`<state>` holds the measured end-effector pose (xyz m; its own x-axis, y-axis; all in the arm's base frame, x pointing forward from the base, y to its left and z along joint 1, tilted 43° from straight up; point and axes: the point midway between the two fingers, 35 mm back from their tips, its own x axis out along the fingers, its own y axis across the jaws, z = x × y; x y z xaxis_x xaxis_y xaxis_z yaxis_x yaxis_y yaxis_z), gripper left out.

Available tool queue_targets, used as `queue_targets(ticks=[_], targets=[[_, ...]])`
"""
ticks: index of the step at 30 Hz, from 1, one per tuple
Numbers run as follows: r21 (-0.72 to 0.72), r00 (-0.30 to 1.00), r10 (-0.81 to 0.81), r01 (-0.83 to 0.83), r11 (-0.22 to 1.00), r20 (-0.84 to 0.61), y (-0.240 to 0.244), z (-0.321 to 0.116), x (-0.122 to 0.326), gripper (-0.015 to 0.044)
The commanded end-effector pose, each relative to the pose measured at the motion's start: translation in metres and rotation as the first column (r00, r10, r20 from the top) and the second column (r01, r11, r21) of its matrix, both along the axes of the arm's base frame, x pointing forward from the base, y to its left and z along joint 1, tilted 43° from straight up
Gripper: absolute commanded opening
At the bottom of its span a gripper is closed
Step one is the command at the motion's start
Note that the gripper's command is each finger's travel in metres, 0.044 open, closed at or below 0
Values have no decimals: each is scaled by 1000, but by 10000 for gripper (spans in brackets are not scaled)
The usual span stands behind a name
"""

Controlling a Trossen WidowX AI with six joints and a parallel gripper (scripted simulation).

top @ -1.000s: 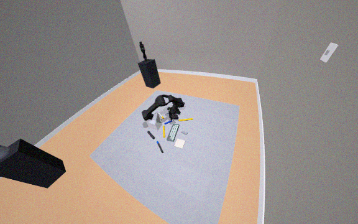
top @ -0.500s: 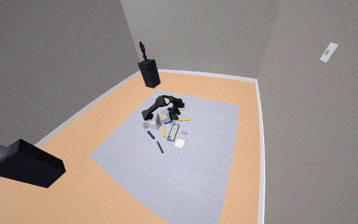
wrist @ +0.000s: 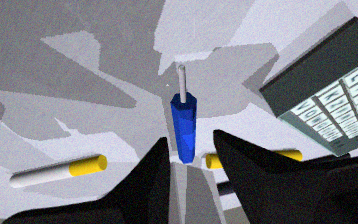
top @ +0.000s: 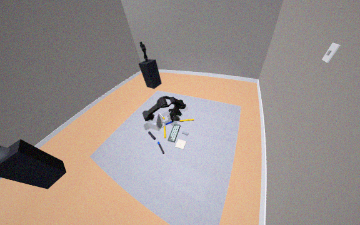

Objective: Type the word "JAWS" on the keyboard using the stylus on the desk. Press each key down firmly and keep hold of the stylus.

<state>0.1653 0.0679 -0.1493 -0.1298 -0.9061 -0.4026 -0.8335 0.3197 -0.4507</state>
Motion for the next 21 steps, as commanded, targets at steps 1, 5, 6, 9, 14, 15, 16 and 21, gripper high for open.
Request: queue_targets(ticks=[1,5,6,9,14,15,16,21], targets=[[-7,1000,4,-4,1000,-8,-4,-3,-1,150],[-7,1000,4,-4,1000,-8,-5,-4,-1,150],[-7,1000,4,-4,1000,-8,-5,-5,-1,150],[-7,1000,4,-4,1000,-8,-6,-6,0,150],[-7,1000,4,-4,1000,-8,-8,-8,0,150],[-7,1000,4,-4,1000,-8,-8,-8,0,150],[-7,1000,4,-4,1000,-8,-9,-9,0,150],[-8,1000,4,-4,1000,-8,-10,-11,1,150]])
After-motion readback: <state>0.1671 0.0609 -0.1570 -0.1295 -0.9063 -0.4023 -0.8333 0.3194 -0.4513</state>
